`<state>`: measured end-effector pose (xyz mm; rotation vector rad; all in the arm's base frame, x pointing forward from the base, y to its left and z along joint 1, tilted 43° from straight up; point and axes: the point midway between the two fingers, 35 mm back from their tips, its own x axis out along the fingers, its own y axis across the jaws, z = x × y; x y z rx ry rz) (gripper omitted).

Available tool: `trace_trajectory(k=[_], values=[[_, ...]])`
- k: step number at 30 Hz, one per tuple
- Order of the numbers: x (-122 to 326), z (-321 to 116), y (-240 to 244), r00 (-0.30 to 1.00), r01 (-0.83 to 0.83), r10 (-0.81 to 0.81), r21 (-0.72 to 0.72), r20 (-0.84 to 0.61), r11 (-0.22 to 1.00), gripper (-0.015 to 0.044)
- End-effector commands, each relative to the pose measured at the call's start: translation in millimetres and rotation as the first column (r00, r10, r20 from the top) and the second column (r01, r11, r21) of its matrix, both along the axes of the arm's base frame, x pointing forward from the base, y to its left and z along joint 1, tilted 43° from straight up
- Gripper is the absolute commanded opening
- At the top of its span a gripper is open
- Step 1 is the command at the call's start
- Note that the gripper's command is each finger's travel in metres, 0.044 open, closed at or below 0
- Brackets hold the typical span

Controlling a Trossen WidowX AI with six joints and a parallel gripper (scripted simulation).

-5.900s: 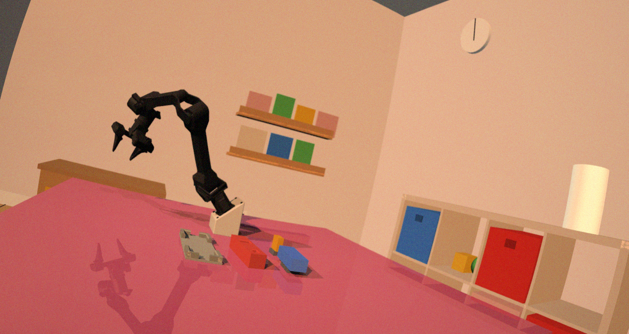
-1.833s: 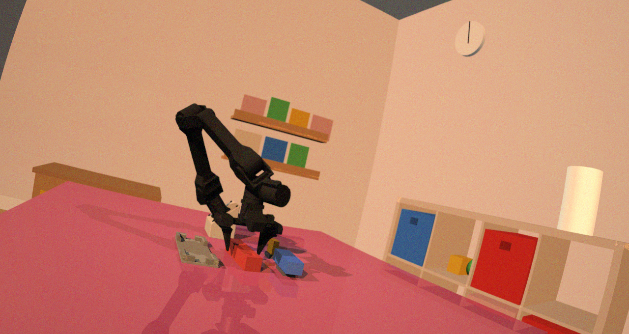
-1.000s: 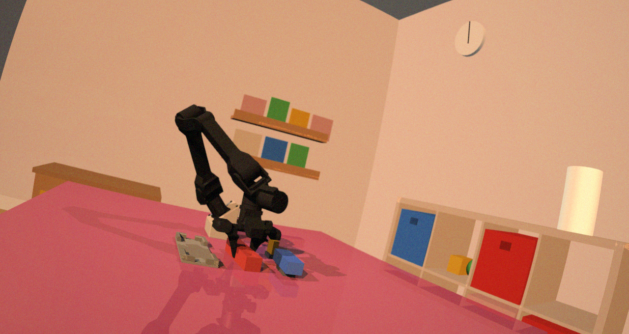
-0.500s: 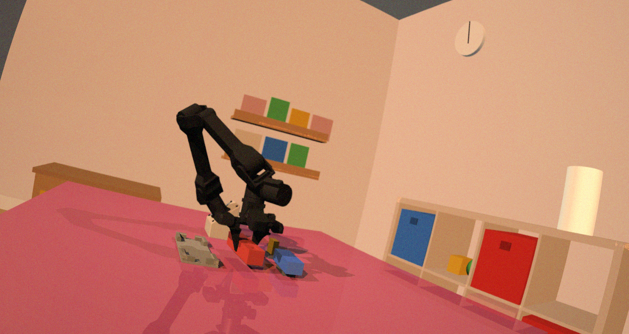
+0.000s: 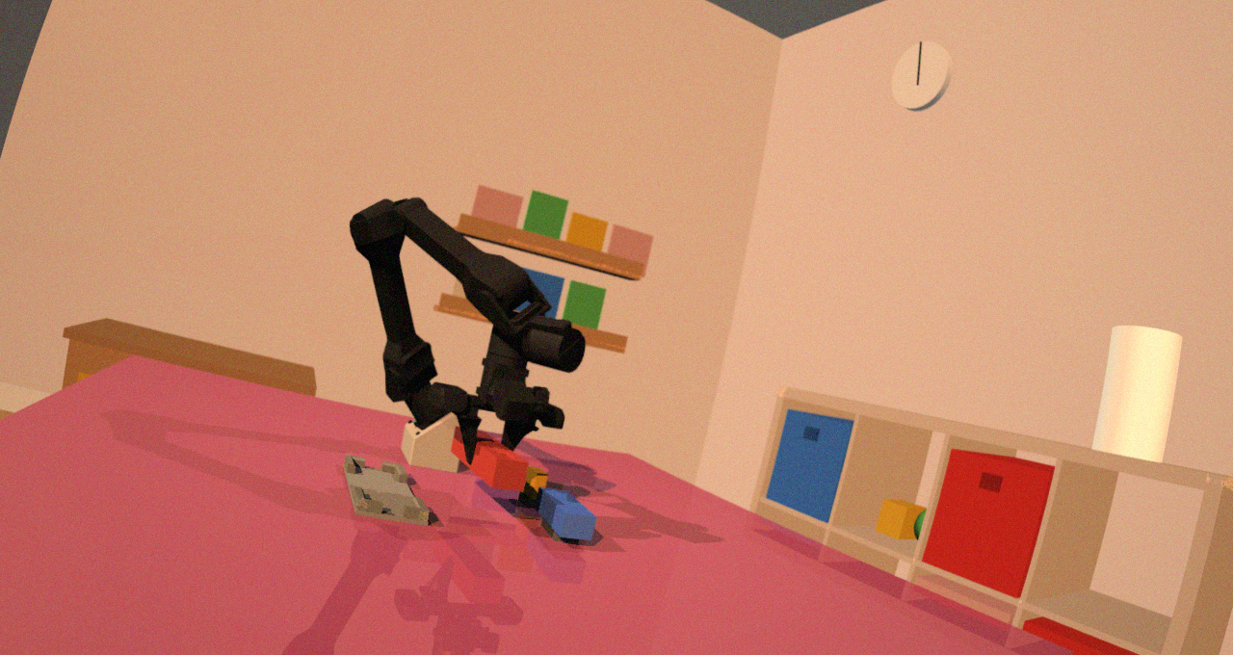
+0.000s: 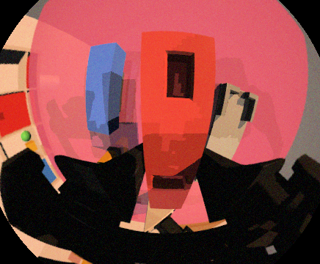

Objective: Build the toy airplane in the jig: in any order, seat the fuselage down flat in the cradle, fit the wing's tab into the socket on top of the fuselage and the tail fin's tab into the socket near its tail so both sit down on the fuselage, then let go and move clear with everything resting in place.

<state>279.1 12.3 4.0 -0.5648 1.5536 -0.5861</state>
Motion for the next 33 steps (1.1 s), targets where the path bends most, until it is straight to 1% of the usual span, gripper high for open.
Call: trace_trajectory(k=[1, 15, 19, 33], values=[[1.8, 11.8, 11.6, 1.0, -0.002, 0.002, 0.006, 0.009, 1.0, 0.0], [-2.1, 46.4, 39.1, 1.0, 0.0, 0.0, 0.001, 0.008, 1.0, 0.0], [-2.9, 50.1, 41.8, 1.0, 0.0, 0.0, 0.0, 0.008, 1.0, 0.0], [0.4, 61.7, 2.5, 1.0, 0.0, 0.0, 0.016, 0.012, 1.0, 0.0]])
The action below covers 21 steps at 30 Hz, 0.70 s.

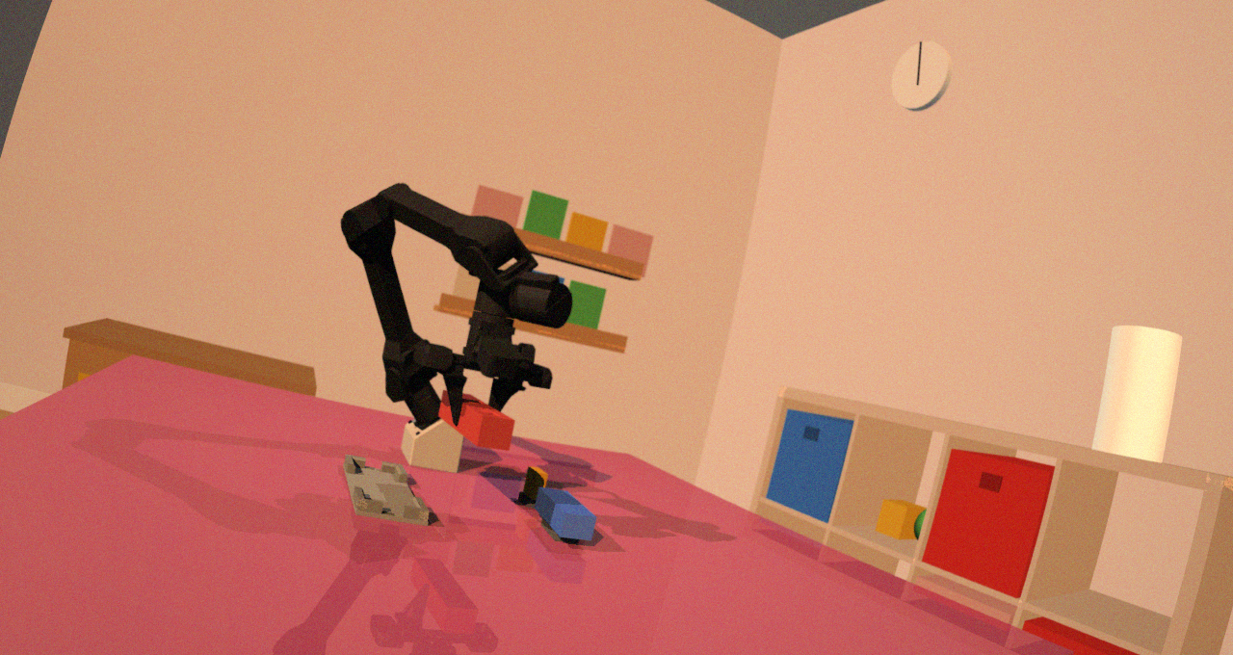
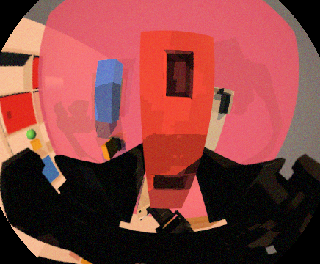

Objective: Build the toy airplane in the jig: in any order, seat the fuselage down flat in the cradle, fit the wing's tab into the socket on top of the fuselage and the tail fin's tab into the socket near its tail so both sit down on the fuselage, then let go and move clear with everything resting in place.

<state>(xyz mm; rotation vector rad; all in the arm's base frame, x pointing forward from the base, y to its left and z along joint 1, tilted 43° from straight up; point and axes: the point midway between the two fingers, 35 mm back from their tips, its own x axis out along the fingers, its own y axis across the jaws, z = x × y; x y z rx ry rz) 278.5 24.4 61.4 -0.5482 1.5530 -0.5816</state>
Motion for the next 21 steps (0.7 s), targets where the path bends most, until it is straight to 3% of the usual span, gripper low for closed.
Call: trace_trajectory(k=[1, 21], values=[[0.9, 5.2, -12.7, 1.0, -0.006, 0.006, 0.004, 0.006, 1.0, 0.0], [-8.0, 22.9, -75.1, 1.0, -0.001, 0.001, 0.0, 0.015, 1.0, 0.0]])
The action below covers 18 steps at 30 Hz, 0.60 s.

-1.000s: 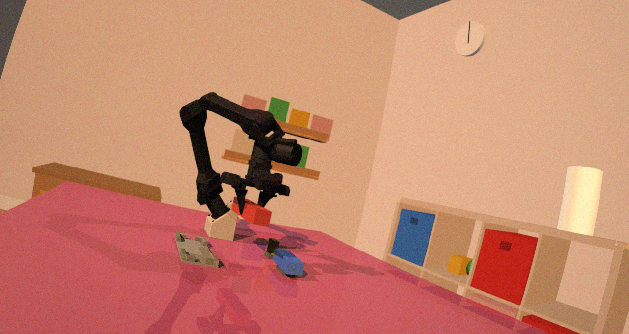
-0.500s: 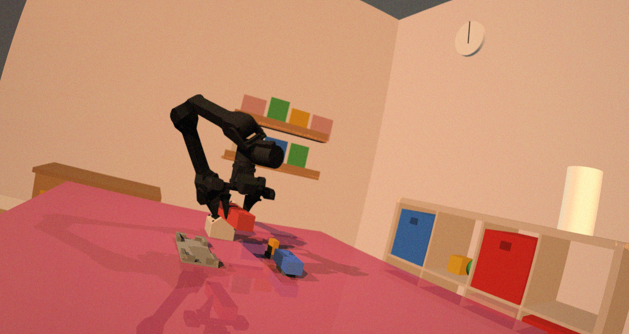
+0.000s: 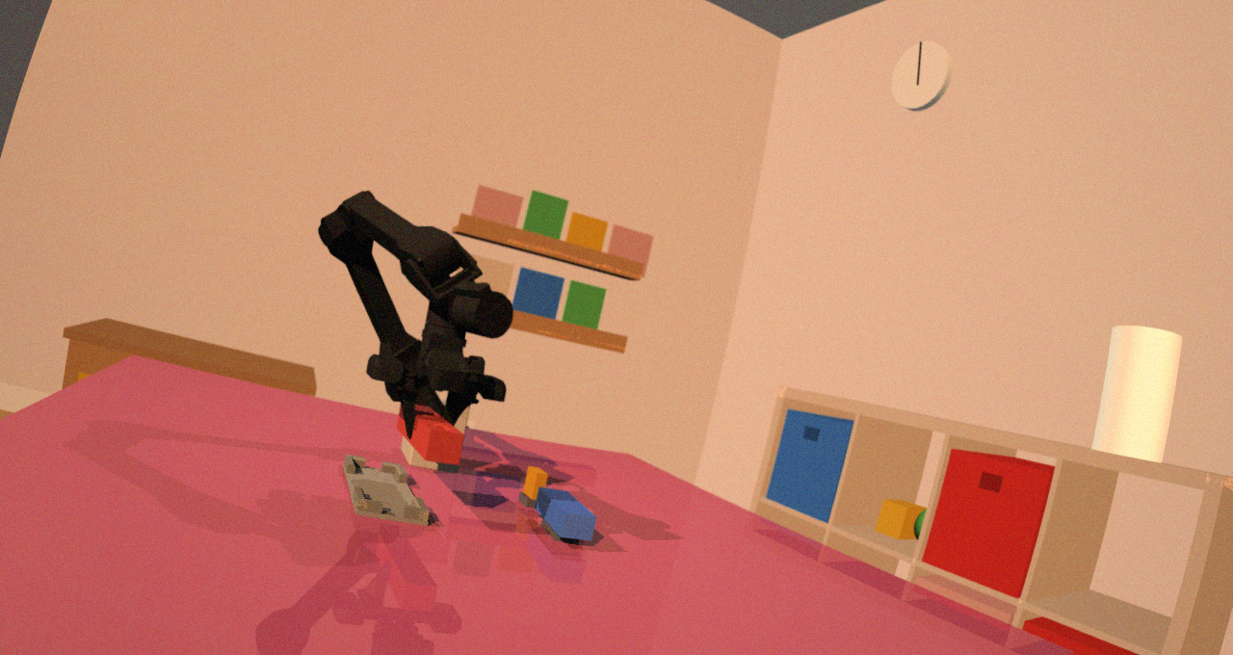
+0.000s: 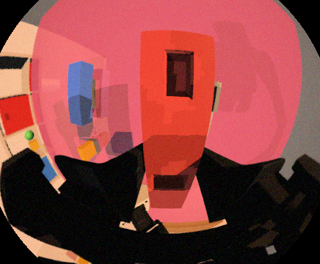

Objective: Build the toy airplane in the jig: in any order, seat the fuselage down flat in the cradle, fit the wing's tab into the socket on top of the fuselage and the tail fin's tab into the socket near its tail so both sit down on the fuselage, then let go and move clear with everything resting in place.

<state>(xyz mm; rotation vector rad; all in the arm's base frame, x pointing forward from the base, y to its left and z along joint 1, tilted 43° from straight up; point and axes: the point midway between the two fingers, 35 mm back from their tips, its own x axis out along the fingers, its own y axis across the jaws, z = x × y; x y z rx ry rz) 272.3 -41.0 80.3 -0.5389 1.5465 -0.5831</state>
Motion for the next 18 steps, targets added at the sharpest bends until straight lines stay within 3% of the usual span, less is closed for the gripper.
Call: trace_trajectory(k=[1, 17, 18], values=[[-2.7, 4.9, -12.7, 1.0, -0.004, 0.004, -0.005, 0.006, 1.0, 0.0], [-18.3, 16.1, -52.4, 1.0, 0.006, -0.006, -0.027, 0.007, 1.0, 0.0], [-18.3, 16.1, -52.4, 1.0, 0.006, -0.006, -0.027, 0.007, 1.0, 0.0026]])
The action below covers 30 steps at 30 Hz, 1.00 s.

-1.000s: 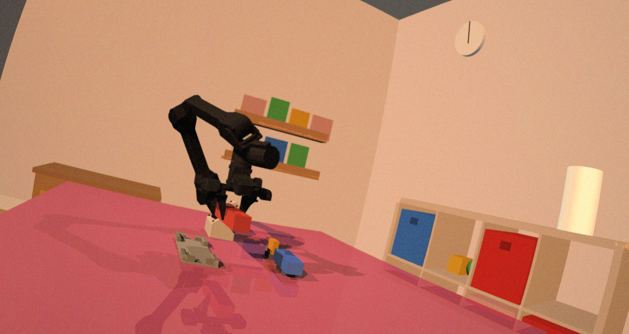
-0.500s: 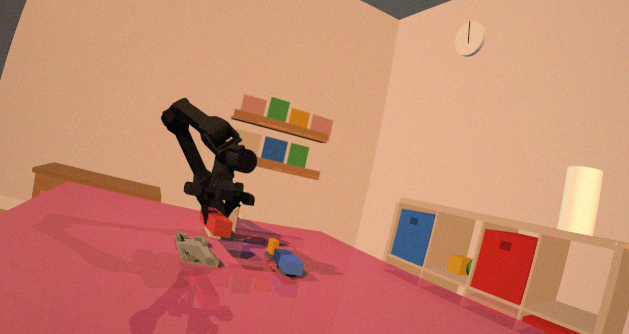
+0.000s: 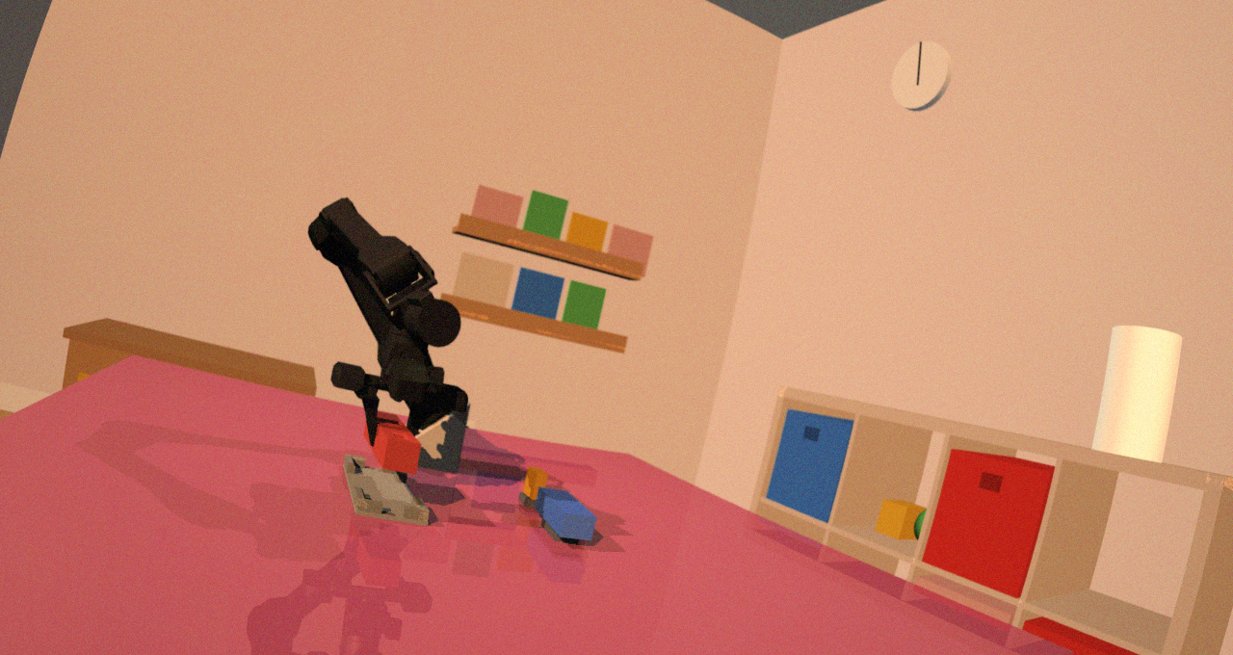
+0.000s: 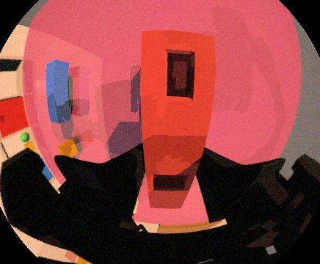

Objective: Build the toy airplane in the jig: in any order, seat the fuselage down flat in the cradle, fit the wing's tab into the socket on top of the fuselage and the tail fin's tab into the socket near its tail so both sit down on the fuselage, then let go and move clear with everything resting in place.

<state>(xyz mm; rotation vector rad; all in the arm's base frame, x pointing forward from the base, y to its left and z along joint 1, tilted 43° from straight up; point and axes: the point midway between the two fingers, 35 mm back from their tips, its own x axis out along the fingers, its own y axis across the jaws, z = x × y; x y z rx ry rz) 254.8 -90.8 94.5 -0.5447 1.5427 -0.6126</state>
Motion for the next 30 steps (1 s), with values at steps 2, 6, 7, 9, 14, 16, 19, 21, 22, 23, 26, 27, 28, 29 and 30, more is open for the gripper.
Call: trace_trajectory(k=[2, 6, 7, 9, 14, 16, 19, 21, 22, 23, 26, 27, 28, 29, 30], values=[[-0.7, 1.7, -2.6, 1.0, -0.007, 0.007, -0.004, 0.003, 1.0, 0.0079], [-0.6, 1.8, -2.6, 1.0, -0.007, 0.007, -0.004, 0.003, 1.0, 0.0184], [-0.6, 1.8, -2.6, 1.0, -0.007, 0.007, -0.004, 0.003, 1.0, 0.0197], [-0.6, 1.8, -2.6, 1.0, -0.007, 0.007, -0.004, 0.003, 1.0, 0.0197], [-0.6, 1.8, -2.6, 1.0, -0.007, 0.007, -0.004, 0.003, 1.0, 0.0197], [-0.6, 1.8, -2.6, 1.0, -0.007, 0.007, -0.004, 0.003, 1.0, 0.0197], [-0.6, 1.8, -2.6, 1.0, -0.007, 0.007, -0.004, 0.003, 1.0, 0.0197], [-0.6, 1.6, -2.8, 1.0, -0.007, 0.007, -0.004, 0.003, 1.0, 0.0197], [-0.6, 1.0, -3.3, 1.0, -0.007, 0.007, -0.004, 0.003, 1.0, 0.0197], [-0.5, 0.0, -4.2, 1.0, -0.007, 0.007, -0.004, 0.003, 1.0, 0.0197], [-0.4, -3.6, -7.5, 1.0, -0.007, 0.007, -0.003, 0.003, 1.0, 0.0197], [-0.4, -4.8, -8.6, 1.0, -0.007, 0.007, -0.003, 0.003, 1.0, 0.0197], [-0.4, -6.0, -9.7, 1.0, -0.007, 0.007, -0.003, 0.003, 1.0, 0.0197], [-0.4, -7.2, -10.7, 1.0, -0.007, 0.007, -0.003, 0.003, 1.0, 0.0197], [-0.4, -8.3, -11.8, 1.0, -0.007, 0.007, -0.003, 0.003, 1.0, 0.0197]])
